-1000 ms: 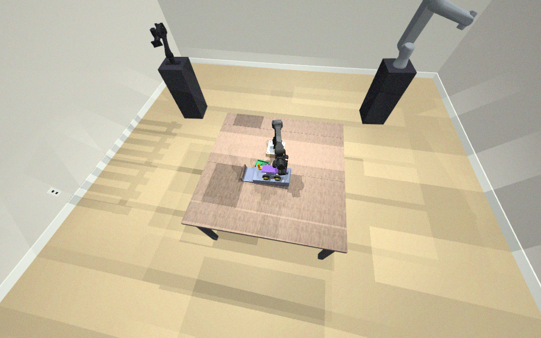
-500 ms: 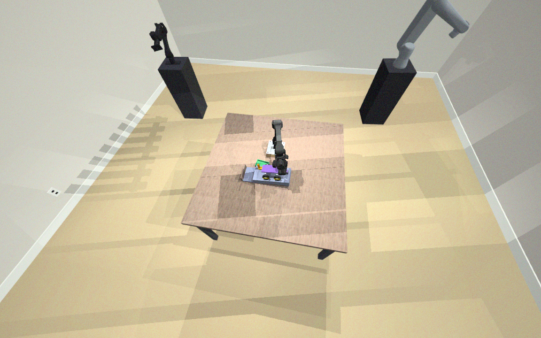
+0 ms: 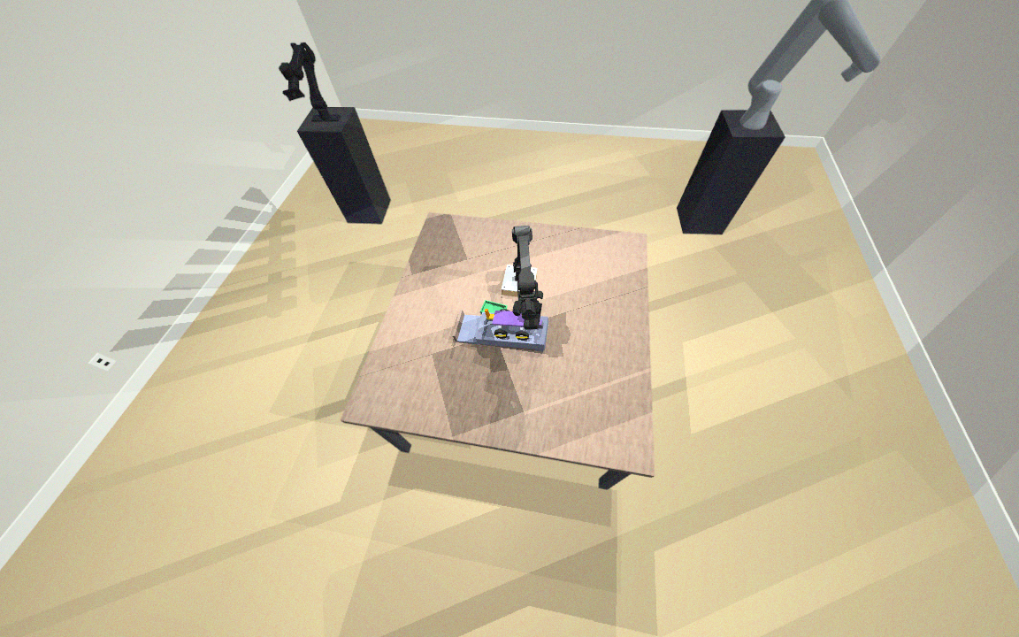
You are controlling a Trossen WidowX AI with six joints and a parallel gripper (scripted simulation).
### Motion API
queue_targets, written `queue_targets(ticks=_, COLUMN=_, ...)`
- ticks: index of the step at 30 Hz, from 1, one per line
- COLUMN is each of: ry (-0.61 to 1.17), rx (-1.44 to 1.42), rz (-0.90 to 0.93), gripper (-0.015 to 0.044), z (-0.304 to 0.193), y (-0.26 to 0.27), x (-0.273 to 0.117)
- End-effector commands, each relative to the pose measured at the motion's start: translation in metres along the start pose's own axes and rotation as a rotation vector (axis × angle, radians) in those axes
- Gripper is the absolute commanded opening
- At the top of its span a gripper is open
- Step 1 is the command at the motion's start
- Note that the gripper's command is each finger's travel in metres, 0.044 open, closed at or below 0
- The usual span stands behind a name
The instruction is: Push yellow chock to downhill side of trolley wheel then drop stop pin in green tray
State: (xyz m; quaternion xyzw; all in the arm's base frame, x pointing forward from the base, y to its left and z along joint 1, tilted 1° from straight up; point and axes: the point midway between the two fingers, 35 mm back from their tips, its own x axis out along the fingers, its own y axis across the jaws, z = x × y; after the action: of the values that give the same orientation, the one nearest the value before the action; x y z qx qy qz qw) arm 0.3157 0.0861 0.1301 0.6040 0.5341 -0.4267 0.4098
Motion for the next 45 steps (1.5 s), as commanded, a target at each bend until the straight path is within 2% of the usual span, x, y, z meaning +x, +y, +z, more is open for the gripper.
queue_targets(ticks=1, ry=0.0, rx=0.002, rz=0.005, gripper=0.0, z=-0.001, y=0.0, x=-0.005)
queue_targets(ticks=45, ry=0.0, rx=0.002, rz=0.005, gripper=0.0, z=-0.003, y=-0.001, x=-0.033)
